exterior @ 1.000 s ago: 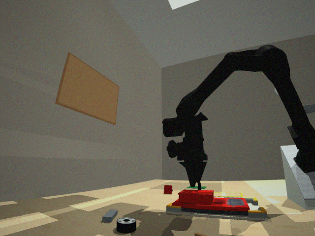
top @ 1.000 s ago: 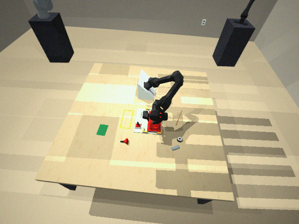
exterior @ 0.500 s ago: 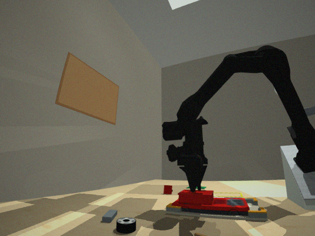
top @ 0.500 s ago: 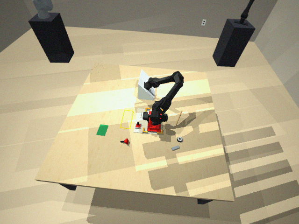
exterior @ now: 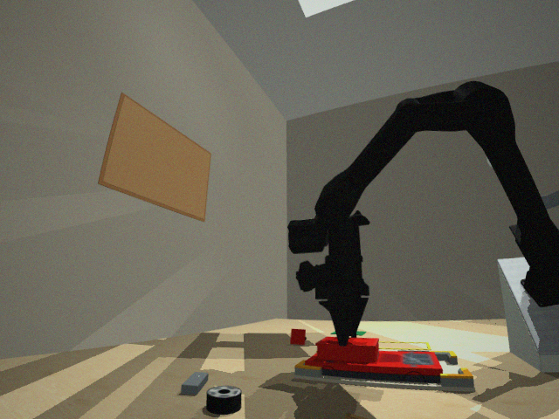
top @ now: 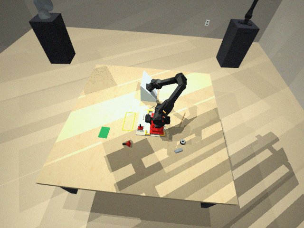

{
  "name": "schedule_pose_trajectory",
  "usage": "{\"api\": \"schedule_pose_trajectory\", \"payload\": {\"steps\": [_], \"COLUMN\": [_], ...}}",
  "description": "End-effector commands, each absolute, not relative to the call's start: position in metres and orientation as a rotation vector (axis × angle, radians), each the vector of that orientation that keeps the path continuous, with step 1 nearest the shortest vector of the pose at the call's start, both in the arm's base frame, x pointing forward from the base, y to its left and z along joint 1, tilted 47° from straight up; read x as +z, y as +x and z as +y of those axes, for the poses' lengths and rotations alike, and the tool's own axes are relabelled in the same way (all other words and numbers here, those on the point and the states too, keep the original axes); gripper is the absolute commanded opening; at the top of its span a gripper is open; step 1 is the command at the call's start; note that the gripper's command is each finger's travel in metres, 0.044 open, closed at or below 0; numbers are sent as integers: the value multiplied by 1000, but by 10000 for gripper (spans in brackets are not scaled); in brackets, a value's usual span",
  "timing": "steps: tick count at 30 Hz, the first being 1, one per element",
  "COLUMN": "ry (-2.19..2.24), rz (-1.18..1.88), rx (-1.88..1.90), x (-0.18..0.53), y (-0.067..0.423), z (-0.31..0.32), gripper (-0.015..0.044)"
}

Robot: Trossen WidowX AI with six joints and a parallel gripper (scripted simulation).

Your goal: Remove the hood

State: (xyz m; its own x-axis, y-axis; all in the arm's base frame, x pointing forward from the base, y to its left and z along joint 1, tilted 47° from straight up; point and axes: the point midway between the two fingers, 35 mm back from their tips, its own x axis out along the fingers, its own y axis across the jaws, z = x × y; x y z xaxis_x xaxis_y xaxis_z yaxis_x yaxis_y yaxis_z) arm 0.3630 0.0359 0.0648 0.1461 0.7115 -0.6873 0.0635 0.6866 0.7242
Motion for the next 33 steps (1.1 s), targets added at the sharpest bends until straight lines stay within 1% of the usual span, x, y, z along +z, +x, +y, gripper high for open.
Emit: {"api": "schedule_pose_trajectory", "payload": {"steps": [1, 31, 33], "ry": [719, 720, 713], "rz": [1368, 1368, 1364], "rx": [530, 531, 528], "x": [63, 54, 55], "y": [363, 365, 365], "z": [39, 49, 47], "gripper": [440, 440, 387]}}
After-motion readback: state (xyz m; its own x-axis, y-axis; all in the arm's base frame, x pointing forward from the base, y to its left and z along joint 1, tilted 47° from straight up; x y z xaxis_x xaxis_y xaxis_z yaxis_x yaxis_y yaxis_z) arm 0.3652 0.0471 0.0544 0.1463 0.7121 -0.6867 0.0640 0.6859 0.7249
